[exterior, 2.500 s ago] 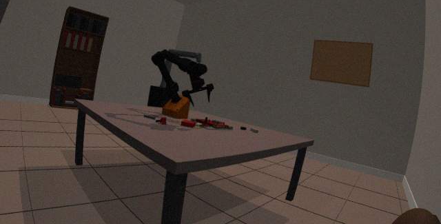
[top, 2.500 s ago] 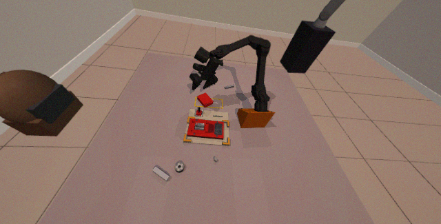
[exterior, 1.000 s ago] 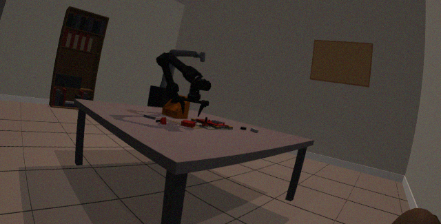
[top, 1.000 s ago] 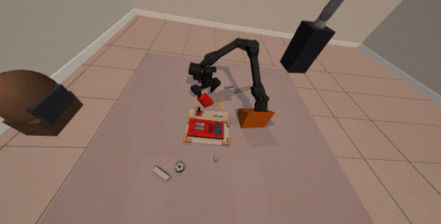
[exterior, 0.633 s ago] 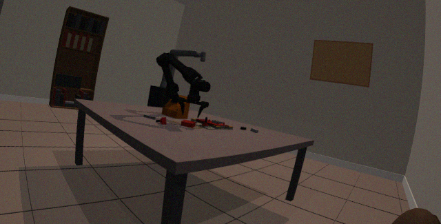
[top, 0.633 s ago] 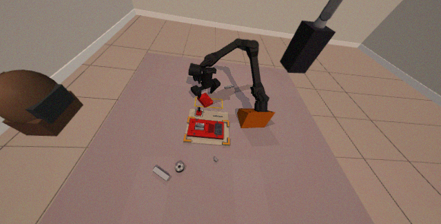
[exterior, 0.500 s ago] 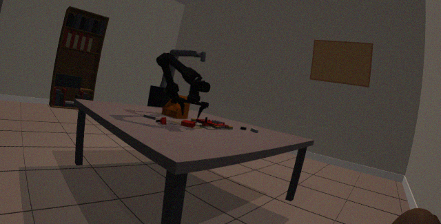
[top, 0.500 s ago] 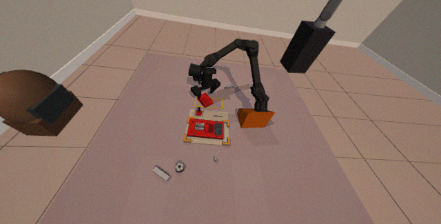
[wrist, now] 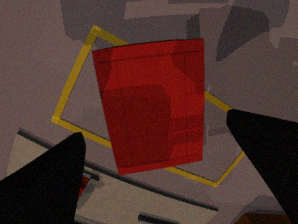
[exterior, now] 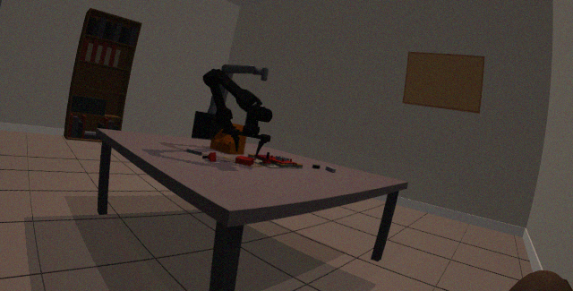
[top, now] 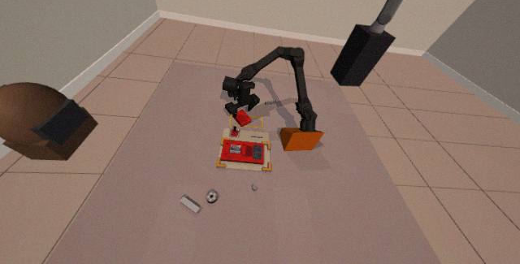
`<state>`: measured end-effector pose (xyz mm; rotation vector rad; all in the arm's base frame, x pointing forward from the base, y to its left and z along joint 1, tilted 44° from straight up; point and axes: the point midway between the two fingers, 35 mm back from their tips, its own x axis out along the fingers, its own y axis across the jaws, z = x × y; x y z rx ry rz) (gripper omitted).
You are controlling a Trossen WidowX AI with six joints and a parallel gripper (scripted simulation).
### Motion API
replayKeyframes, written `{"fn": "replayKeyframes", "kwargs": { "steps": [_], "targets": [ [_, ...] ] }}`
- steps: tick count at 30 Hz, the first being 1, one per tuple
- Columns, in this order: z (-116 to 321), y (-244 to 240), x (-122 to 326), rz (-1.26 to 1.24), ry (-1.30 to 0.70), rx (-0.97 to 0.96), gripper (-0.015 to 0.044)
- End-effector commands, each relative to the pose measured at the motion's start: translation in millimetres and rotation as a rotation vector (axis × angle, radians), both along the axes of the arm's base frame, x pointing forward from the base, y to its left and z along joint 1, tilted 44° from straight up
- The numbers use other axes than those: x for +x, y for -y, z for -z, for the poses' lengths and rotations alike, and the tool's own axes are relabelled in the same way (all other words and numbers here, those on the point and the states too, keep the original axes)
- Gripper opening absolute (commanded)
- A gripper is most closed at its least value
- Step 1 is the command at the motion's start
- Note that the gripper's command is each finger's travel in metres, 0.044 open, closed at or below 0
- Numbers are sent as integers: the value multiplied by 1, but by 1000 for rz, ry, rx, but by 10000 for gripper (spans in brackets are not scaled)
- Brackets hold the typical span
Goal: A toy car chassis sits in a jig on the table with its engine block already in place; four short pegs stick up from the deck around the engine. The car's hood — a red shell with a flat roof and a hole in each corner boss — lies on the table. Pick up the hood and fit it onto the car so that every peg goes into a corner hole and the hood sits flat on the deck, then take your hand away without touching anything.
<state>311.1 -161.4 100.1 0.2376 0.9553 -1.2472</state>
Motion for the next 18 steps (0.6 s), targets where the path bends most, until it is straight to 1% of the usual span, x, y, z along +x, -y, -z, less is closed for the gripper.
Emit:
{"fn": "replayKeyframes", "kwargs": {
  "steps": [1,18],
  "targets": [
    [2,2,-1,-2,-4,4,440],
    [9,9,-2,-2,-4,3,440]
  ]
}}
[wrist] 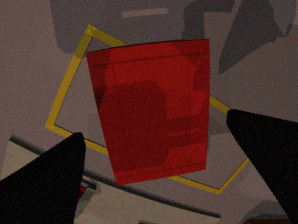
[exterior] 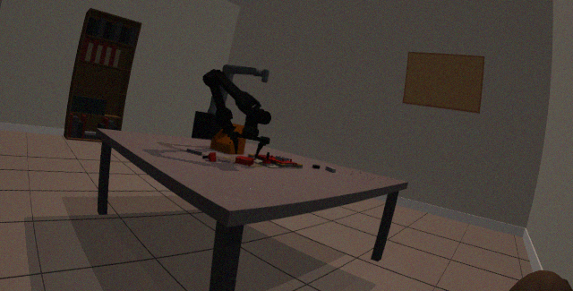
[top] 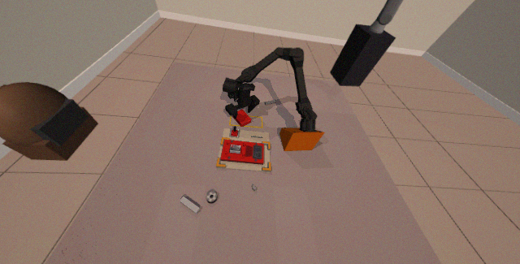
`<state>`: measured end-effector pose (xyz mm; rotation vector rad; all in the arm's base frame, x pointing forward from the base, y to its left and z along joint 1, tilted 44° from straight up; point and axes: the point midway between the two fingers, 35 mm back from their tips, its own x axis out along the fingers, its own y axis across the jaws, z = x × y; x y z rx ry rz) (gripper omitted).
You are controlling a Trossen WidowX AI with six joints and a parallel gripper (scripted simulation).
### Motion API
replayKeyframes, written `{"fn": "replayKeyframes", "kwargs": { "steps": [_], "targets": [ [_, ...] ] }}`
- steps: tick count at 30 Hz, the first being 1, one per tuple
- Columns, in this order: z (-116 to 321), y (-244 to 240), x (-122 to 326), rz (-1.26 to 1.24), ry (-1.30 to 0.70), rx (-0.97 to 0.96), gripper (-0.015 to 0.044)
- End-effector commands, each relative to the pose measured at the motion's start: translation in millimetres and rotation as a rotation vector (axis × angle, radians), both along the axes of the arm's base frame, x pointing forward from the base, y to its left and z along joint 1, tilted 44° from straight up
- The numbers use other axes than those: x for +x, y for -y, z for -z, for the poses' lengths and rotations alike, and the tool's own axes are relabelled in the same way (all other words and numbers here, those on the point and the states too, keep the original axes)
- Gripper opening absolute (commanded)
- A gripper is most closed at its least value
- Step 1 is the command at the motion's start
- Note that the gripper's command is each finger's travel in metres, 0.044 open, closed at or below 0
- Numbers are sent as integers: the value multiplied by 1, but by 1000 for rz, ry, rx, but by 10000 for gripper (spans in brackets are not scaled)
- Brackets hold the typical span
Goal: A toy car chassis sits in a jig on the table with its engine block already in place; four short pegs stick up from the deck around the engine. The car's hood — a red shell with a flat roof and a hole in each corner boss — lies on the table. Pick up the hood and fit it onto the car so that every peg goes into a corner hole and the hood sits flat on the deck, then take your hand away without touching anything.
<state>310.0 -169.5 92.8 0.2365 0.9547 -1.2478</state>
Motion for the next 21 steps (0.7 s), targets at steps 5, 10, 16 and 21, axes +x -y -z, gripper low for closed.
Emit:
{"fn": "replayKeyframes", "kwargs": {
  "steps": [5,10,16,21],
  "targets": [
    [4,4,-1,-2,-4,3,440],
    [5,4,-1,-2,-4,3,440],
    [7,6,-1,-2,-4,3,440],
    [9,8,-1,-2,-4,3,440]
  ]
}}
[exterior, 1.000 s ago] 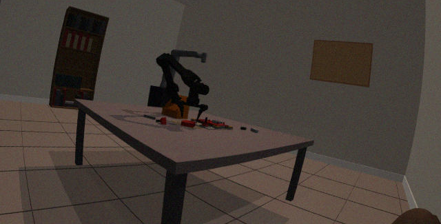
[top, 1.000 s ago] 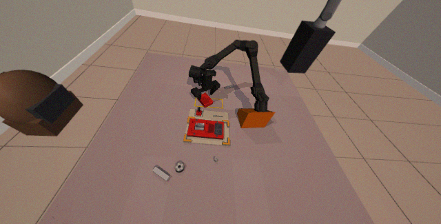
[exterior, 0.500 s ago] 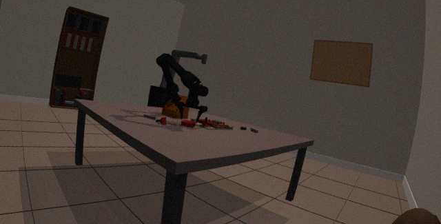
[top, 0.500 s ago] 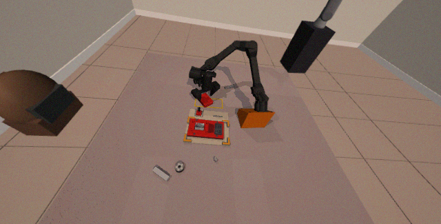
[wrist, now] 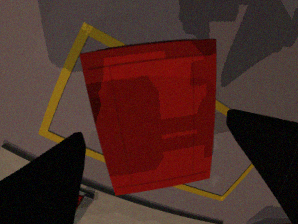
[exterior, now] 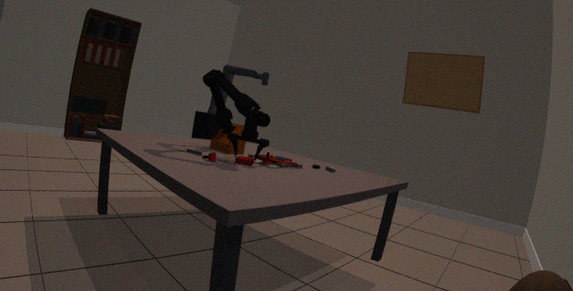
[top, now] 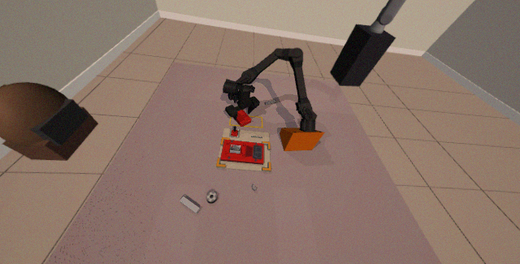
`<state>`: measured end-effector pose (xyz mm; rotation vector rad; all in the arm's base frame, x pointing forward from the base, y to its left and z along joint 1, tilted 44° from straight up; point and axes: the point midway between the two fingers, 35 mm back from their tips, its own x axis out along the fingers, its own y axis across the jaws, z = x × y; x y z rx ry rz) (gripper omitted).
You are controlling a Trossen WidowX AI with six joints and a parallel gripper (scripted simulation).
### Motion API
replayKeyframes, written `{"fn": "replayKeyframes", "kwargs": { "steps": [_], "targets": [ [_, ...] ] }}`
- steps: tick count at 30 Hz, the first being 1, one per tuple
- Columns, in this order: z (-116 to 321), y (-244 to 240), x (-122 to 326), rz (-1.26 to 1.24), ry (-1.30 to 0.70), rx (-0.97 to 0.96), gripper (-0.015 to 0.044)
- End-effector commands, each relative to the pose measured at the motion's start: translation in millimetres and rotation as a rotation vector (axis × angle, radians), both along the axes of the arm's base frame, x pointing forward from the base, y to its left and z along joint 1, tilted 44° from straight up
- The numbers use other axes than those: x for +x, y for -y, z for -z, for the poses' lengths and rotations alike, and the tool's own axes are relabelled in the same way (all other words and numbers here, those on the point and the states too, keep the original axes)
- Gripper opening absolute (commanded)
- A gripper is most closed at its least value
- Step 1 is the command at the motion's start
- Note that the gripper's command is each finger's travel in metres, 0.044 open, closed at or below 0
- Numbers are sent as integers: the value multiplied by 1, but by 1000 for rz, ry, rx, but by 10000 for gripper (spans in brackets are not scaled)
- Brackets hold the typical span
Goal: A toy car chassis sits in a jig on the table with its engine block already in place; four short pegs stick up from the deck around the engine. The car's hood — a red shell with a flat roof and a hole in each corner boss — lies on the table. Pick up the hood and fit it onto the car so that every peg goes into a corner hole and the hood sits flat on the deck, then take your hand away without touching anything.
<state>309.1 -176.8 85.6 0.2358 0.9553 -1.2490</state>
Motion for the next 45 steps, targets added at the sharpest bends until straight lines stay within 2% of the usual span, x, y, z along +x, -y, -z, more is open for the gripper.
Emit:
{"fn": "replayKeyframes", "kwargs": {
  "steps": [1,27,31,40,45],
  "targets": [
    [2,1,0,-3,-2,4,440],
    [11,10,0,-3,-3,3,440],
    [10,9,0,0,0,-1,335],
    [10,9,0,0,0,-1,275],
    [8,8,0,-1,0,0,144]
  ]
}}
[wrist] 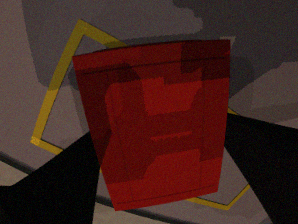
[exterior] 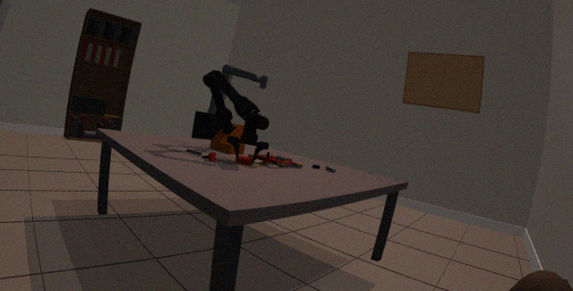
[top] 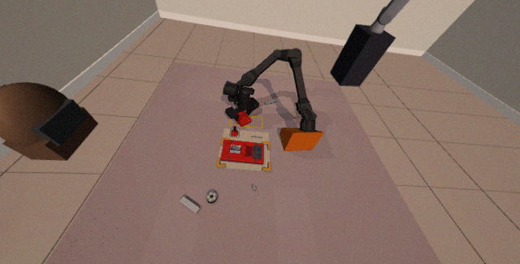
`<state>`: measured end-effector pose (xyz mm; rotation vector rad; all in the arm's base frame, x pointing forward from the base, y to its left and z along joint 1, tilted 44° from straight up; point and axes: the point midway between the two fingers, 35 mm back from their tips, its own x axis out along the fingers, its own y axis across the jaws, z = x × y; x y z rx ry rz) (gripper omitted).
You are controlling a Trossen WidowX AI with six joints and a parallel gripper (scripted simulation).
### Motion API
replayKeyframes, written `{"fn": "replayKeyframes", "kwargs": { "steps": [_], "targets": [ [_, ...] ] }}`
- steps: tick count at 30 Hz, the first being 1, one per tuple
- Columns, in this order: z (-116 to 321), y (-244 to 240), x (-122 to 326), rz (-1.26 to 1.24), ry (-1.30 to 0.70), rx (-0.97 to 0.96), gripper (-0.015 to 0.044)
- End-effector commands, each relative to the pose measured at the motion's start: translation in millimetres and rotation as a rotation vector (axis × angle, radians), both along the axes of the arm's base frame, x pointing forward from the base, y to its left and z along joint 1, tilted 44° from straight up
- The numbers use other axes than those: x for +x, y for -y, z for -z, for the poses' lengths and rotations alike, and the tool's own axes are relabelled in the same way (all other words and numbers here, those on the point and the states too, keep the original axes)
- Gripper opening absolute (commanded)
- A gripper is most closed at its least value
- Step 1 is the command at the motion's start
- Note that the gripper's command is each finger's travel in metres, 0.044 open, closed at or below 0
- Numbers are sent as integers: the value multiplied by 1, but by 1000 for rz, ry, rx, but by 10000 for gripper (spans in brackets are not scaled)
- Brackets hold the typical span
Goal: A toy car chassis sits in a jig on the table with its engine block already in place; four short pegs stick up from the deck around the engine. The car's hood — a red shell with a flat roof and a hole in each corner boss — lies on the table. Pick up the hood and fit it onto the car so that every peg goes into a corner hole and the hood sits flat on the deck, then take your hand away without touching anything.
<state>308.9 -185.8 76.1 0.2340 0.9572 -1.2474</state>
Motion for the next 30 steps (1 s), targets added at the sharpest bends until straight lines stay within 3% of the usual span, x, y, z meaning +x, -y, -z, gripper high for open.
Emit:
{"fn": "replayKeyframes", "kwargs": {
  "steps": [1,6,30],
  "targets": [
    [-2,-2,0,1,2,0,117],
    [-7,-7,0,1,2,0,0],
    [-54,-52,0,1,2,3,0]
  ]
}}
